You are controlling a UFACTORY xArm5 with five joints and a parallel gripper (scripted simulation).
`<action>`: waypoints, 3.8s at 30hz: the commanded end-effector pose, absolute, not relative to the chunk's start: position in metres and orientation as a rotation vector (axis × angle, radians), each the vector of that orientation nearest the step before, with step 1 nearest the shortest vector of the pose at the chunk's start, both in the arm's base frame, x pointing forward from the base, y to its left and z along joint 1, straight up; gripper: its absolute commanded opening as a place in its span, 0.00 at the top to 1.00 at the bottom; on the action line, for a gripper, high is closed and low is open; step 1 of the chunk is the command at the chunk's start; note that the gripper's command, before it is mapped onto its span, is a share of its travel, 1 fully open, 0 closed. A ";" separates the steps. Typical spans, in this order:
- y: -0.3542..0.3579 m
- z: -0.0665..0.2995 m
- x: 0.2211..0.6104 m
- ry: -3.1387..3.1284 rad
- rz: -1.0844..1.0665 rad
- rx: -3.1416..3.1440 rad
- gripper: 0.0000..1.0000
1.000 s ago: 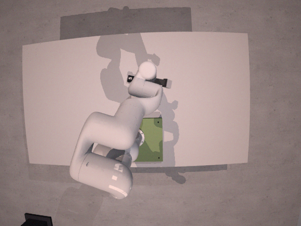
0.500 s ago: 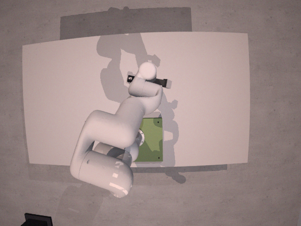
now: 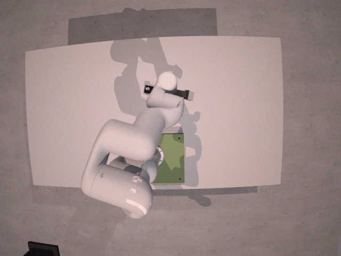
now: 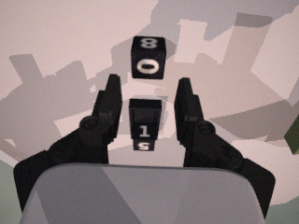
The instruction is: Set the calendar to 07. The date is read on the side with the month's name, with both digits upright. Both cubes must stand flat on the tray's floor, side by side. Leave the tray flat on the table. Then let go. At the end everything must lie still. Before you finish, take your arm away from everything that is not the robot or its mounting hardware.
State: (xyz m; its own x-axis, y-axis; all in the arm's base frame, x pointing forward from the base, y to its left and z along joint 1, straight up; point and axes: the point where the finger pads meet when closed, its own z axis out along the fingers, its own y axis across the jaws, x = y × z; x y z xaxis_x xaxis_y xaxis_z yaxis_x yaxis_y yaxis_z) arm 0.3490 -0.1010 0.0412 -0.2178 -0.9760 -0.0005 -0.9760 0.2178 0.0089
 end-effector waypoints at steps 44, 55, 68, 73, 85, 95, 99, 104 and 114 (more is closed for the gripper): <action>-0.101 0.015 0.350 -2.449 -0.007 1.963 0.51; -0.101 0.015 0.350 -2.449 -0.007 1.963 0.51; -0.101 0.015 0.350 -2.449 -0.007 1.963 0.51; -0.101 0.015 0.350 -2.449 -0.007 1.963 0.51; -0.101 0.015 0.350 -2.449 -0.007 1.963 0.51; -0.101 0.015 0.350 -2.449 -0.007 1.963 0.51; -0.101 0.015 0.350 -2.449 -0.007 1.963 0.51; -0.101 0.015 0.350 -2.449 -0.007 1.963 0.51; -0.101 0.015 0.350 -2.449 -0.007 1.963 0.51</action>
State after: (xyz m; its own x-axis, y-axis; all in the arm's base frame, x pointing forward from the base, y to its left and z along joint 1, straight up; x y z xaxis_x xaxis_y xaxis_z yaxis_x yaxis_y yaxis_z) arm 0.3491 -0.1009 0.0144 -0.2178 -0.9760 -0.0005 -0.9760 0.2178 0.0086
